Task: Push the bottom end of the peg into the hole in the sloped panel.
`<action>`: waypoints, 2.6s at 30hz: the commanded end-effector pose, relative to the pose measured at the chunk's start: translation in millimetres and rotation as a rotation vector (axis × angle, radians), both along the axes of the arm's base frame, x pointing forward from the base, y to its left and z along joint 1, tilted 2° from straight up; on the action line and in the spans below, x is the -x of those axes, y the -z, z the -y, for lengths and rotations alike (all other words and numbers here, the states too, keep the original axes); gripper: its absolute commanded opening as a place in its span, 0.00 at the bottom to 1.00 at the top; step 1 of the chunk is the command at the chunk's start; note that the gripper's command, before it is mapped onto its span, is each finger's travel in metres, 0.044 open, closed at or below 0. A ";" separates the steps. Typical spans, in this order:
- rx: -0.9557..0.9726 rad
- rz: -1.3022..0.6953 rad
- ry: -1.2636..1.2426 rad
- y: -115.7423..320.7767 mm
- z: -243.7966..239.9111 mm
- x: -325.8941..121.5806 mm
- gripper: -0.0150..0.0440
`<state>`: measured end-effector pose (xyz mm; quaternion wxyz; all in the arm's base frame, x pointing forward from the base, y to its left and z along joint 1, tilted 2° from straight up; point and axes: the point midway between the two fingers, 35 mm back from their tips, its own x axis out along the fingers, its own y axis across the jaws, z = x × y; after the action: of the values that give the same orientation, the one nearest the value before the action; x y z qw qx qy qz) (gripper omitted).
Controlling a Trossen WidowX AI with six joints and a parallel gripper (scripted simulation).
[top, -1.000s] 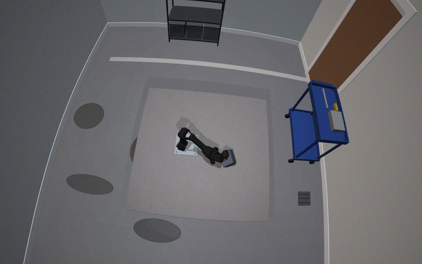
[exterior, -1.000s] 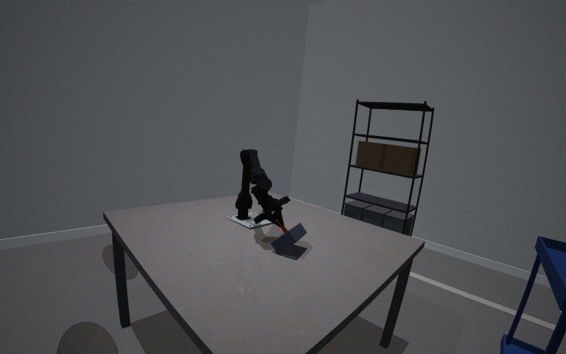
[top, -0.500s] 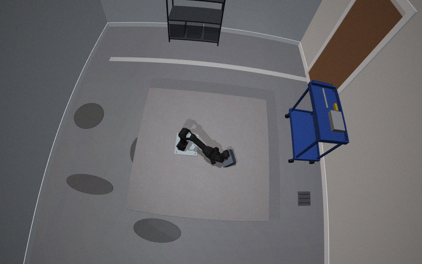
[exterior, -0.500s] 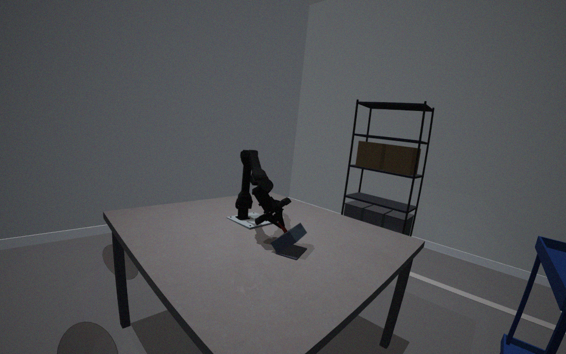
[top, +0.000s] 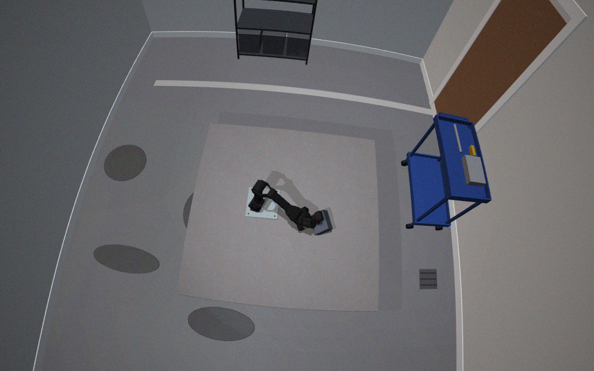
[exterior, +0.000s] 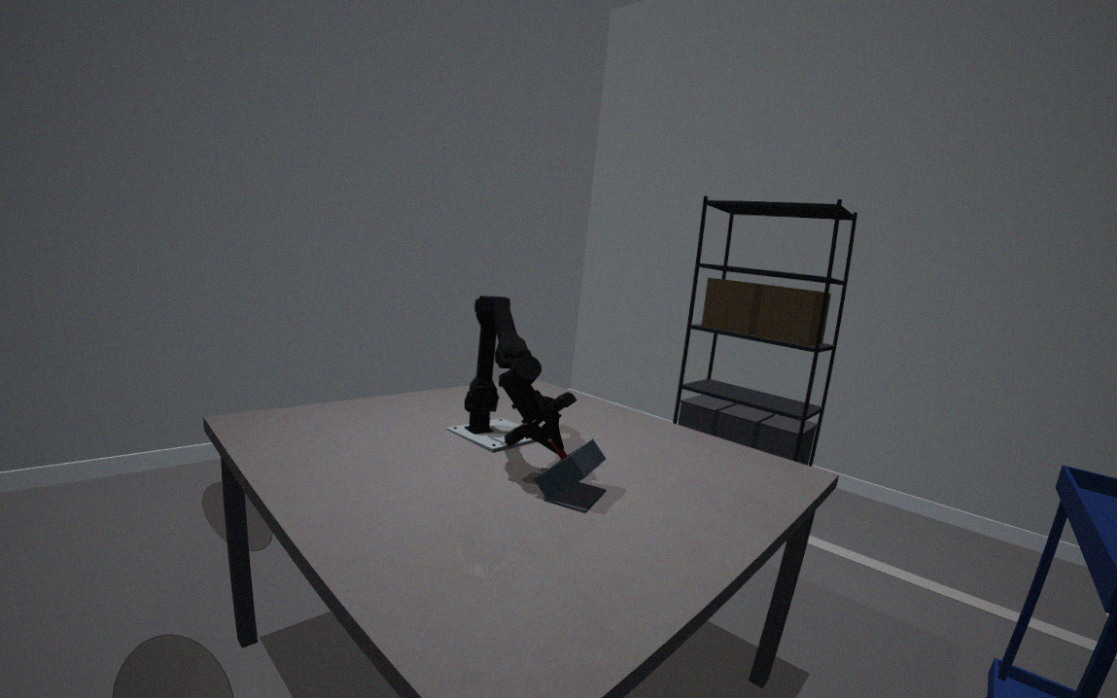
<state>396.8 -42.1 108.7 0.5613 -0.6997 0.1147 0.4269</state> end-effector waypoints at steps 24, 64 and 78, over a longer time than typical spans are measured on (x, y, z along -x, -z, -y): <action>-0.001 -0.001 0.000 1.9 -0.1 -0.2 0.74; -0.001 -0.013 0.009 -53.1 32.4 49.6 1.00; -0.001 -0.015 0.011 -66.2 41.3 66.7 1.00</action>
<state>332.5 -82.0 167.1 0.5660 -0.6893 0.1272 0.4339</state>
